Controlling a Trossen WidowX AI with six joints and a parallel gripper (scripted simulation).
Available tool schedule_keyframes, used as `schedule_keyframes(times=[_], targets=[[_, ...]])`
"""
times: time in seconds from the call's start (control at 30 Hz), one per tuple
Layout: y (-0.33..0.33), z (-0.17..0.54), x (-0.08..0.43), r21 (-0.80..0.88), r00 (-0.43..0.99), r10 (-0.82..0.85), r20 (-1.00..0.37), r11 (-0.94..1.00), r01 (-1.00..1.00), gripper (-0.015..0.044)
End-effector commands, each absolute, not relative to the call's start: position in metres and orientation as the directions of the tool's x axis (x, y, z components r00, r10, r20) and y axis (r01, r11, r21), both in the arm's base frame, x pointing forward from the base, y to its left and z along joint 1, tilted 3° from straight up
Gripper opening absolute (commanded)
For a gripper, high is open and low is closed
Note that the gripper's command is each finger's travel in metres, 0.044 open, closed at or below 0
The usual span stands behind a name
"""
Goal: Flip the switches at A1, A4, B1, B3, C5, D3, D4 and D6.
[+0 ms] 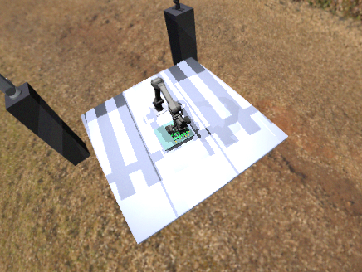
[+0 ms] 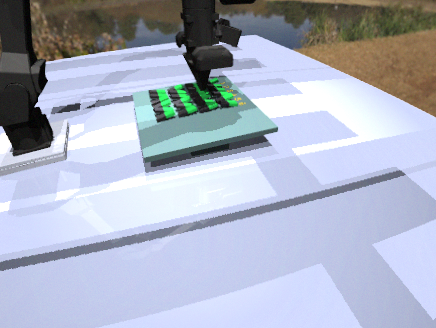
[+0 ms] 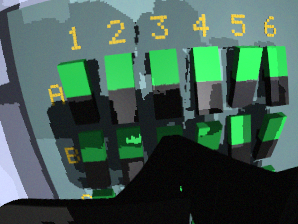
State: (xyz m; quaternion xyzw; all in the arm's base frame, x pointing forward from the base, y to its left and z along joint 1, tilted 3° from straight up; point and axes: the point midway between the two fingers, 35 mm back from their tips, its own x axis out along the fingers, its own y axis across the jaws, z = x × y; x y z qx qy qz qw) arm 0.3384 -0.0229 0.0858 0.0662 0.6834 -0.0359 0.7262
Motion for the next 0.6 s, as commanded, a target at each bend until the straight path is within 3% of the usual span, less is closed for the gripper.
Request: schedule_keyframes(times=[0.0, 0.57], targets=[[-0.0229, 0.0844, 0.3384, 0.047, 0.063, 0.038, -0.997, 0.989, 0.139, 0.0], [-0.0228, 0.0822, 0.3386, 0.047, 0.063, 0.038, -0.997, 0.989, 0.139, 0.0]])
